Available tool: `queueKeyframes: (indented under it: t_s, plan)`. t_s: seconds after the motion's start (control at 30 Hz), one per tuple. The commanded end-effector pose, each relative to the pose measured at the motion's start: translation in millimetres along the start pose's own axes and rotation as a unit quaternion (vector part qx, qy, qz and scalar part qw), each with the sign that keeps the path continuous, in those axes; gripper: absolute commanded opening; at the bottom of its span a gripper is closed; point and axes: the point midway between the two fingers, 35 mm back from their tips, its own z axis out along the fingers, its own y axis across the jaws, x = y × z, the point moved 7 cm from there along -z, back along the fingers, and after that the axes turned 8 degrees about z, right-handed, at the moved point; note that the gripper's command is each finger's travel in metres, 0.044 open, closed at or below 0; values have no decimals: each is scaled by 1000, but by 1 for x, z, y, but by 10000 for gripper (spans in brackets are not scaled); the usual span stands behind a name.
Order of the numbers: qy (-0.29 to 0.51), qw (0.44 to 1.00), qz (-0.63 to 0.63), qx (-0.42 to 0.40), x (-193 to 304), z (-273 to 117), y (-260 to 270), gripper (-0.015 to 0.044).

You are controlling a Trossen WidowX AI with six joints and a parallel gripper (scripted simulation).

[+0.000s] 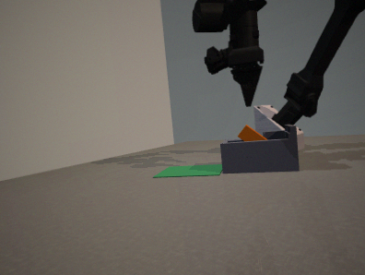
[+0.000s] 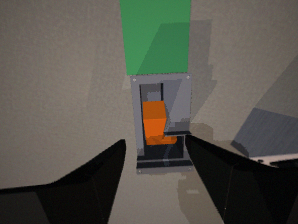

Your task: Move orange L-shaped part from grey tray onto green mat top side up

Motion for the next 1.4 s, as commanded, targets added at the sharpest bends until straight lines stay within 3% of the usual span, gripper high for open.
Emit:
queueKeyframes:
  t_s: [0.0,1.23,1.37]
  plan:
    - [4,1000,8,2,0,16,-1,280]
    - [5,1000,8,1,1,72,-1,280]
    - [3,1000,4,3,1,69,-1,175]
